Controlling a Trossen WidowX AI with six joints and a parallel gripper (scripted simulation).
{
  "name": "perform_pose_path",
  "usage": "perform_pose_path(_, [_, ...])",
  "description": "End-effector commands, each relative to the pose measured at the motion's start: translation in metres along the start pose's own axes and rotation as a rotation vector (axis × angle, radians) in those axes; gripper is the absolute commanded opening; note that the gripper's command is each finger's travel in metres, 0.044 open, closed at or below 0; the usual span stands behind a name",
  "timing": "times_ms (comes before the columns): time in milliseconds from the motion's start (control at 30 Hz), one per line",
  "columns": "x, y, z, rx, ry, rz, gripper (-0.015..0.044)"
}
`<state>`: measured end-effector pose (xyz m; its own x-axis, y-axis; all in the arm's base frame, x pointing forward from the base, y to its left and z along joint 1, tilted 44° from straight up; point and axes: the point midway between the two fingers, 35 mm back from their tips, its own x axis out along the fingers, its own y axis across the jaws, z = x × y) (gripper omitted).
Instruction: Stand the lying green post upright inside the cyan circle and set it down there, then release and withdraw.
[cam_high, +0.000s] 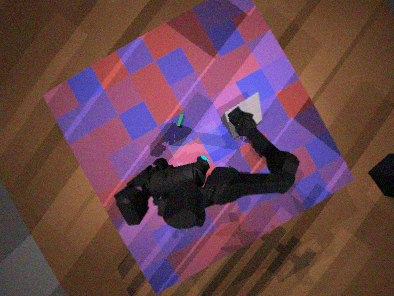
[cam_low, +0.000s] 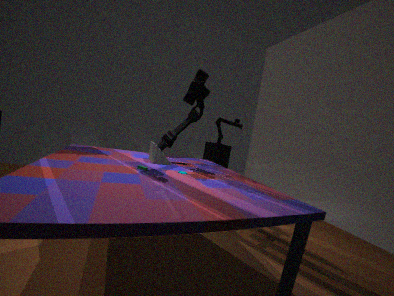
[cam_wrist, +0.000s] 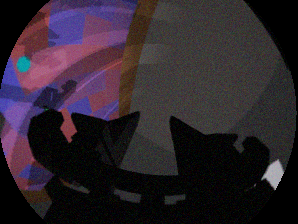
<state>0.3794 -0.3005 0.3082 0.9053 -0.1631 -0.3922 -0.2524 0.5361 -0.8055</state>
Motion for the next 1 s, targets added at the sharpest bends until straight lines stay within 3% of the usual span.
perform_pose_path(0, [0.019, 0.041, -0.026, 0.066, 0.037, 0.126, 0.0233])
perform_pose_path(467, [0.046, 0.167, -0.082, 0.276, 0.121, 0.505, 0.0233])
perform_pose_path(967, [0.029, 0.296, -0.105, 0.506, 0.174, 0.917, 0.0233])
